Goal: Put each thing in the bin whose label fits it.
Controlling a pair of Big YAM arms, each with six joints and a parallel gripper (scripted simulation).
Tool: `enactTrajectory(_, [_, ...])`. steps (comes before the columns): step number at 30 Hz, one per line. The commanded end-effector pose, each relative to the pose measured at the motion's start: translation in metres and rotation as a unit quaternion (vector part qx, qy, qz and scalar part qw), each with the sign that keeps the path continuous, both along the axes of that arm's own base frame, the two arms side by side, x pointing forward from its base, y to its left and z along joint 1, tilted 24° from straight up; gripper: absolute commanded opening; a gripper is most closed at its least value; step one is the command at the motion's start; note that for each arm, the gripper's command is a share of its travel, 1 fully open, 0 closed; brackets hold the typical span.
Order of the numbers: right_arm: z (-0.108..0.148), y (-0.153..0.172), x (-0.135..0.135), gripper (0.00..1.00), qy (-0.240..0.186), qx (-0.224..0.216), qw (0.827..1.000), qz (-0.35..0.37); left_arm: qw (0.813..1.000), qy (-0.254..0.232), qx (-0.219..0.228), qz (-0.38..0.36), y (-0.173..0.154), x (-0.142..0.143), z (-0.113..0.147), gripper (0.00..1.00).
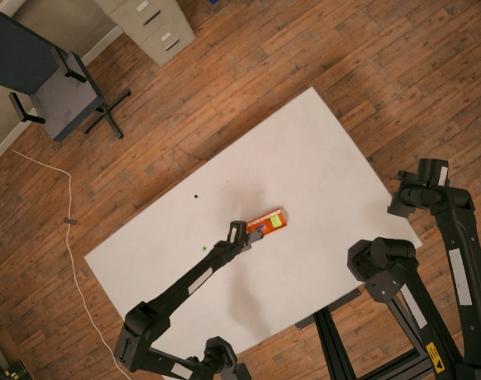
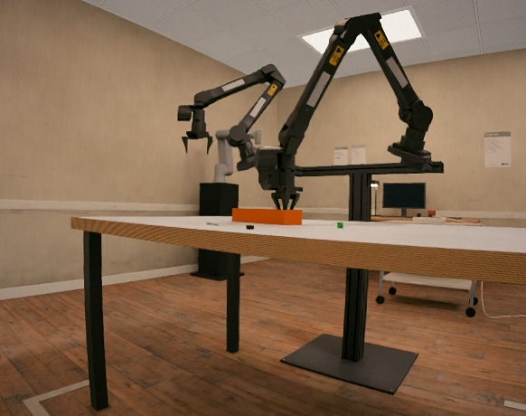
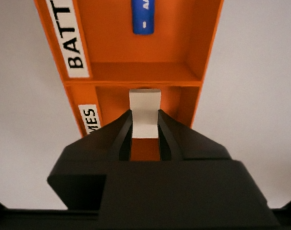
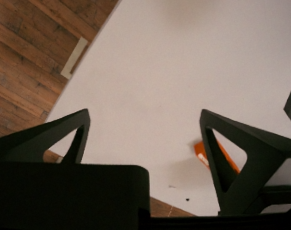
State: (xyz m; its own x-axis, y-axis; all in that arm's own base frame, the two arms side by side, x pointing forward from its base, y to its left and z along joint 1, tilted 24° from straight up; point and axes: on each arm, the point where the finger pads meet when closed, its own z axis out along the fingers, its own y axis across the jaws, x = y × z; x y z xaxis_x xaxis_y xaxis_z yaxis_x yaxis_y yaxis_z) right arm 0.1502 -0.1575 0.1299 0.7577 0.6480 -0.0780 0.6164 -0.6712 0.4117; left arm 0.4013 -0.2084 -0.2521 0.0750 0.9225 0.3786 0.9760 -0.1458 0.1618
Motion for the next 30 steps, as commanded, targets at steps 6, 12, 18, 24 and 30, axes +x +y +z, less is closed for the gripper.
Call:
enactTrajectory(6, [0.002, 0.001, -0.004, 1.0, 0.001, 0.003, 1.0, -0.005, 1.0, -0.009, -0.006, -0.002, -0.006, 0.007, 0.003, 0.2])
enactTrajectory(12, [0.002, 0.001, -0.004, 1.0, 0.001, 0.003, 1.0, -0.005, 1.0, -0.009, -0.006, -0.002, -0.005, 0.007, 0.003, 0.2])
enactTrajectory(18, [0.002, 0.001, -0.004, 1.0, 0.001, 0.003, 1.0, -0.005, 1.0, 0.002, 0.004, -0.005, 0.003, -0.006, -0.007, 0.2])
enactTrajectory(24, [0.002, 0.001, -0.004, 1.0, 0.001, 0.003, 1.0, -0.005, 1.0, 0.0, 0.002, -0.007, -0.002, -0.008, -0.007, 0.2])
enactTrajectory(30, [0.002, 0.001, -0.004, 1.0, 0.001, 0.003, 1.0, -0.005, 1.0, 0.0, 0.002, -0.004, -0.001, -0.009, -0.008, 0.31])
